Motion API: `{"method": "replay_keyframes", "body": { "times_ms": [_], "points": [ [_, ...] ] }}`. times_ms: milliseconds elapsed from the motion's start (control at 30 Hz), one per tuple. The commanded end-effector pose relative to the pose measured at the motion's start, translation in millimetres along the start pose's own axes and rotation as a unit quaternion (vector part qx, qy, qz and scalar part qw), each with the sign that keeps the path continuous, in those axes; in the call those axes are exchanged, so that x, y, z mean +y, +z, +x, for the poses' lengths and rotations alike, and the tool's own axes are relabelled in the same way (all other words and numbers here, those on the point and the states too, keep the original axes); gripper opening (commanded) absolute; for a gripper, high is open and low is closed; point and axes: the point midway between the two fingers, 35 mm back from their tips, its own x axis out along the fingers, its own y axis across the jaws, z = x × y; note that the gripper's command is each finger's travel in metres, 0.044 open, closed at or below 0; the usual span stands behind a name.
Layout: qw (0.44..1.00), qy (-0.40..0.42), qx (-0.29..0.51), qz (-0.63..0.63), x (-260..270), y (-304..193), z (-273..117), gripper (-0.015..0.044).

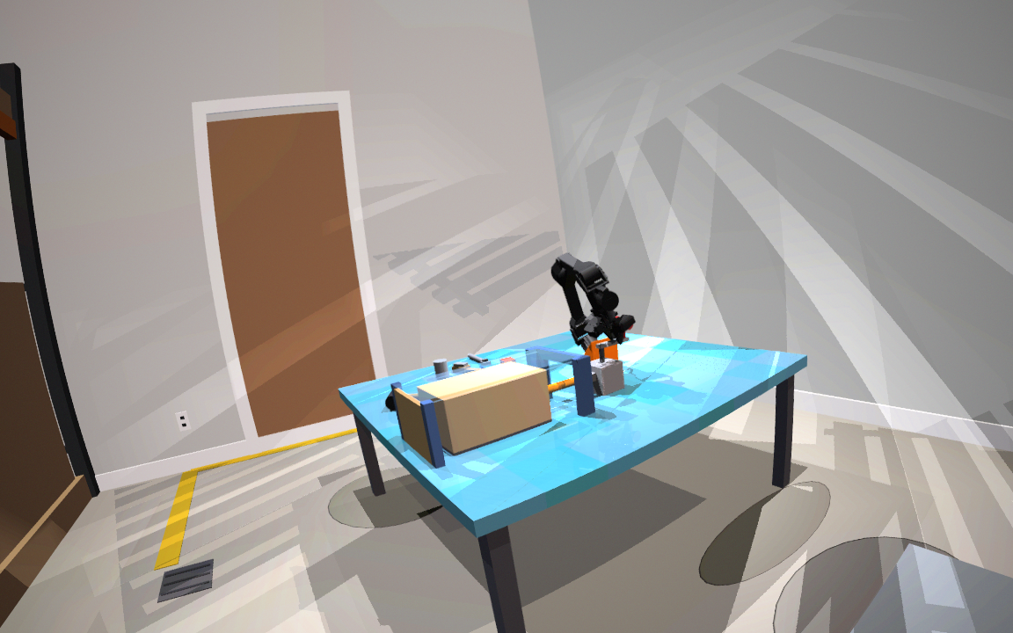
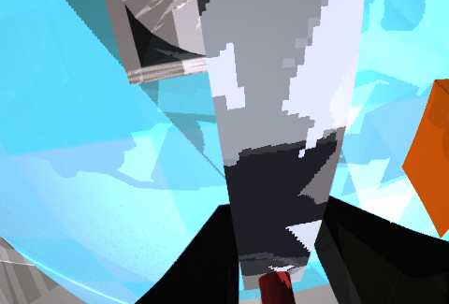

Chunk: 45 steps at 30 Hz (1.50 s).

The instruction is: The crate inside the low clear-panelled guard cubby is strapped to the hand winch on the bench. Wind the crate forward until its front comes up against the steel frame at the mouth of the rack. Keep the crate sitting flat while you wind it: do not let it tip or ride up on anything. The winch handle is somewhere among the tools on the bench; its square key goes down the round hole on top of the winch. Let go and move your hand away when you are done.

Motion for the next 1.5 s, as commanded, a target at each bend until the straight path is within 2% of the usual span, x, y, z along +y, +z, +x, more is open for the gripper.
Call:
{"method": "replay_keyframes", "body": {
  "times_ms": [0,1467],
  "points": [
    [1.0,0.001,0.006,-0.001,0.0,1.1,5.4,0.0],
    [1.0,-0.001,0.003,0.0,-0.2,6.9,13.5,0.0]
  ]
}}
